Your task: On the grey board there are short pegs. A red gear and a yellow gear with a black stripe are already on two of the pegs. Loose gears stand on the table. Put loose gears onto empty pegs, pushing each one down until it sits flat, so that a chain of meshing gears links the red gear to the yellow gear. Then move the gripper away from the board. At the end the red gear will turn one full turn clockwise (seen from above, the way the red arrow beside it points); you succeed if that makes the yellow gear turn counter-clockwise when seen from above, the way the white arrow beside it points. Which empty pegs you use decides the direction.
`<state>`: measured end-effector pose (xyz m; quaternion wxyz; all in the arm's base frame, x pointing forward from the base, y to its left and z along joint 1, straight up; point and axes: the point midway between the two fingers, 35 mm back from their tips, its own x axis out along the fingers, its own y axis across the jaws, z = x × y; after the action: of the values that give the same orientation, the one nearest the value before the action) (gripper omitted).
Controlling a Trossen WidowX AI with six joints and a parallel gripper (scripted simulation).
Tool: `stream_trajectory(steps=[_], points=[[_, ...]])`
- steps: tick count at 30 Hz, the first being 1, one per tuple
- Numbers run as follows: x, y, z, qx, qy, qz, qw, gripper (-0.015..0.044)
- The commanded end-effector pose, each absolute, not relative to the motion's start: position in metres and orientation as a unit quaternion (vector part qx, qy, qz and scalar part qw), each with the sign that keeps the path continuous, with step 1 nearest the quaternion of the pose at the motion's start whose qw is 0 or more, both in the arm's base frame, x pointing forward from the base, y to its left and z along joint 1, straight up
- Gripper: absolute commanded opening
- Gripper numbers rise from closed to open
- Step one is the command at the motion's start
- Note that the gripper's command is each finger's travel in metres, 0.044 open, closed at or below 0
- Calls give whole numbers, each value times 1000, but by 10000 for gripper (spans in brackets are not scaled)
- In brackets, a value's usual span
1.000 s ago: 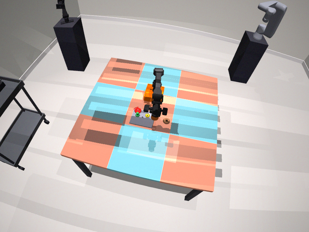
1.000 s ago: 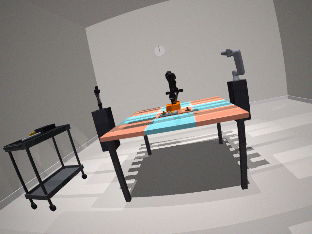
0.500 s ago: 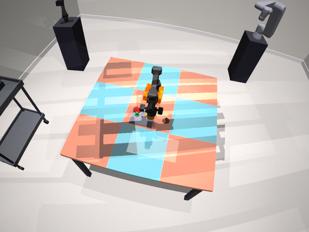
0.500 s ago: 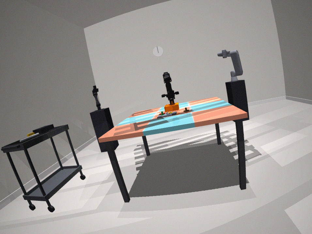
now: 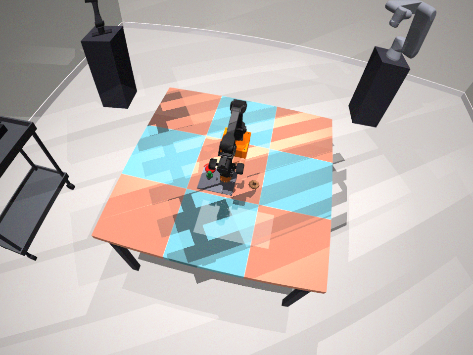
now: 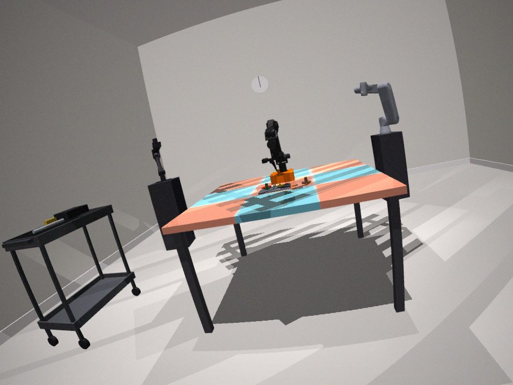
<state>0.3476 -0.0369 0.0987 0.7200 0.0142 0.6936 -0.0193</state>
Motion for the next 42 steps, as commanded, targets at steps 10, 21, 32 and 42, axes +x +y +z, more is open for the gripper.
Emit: stream_trajectory(steps=[10,21,32,42], points=[[333,-61,85,13,692,-18,721,0],[320,-78,72,12,692,-18,721,0],[307,-91,63,12,693,-19,720,0],[306,-91,64,12,693,-19,720,0]])
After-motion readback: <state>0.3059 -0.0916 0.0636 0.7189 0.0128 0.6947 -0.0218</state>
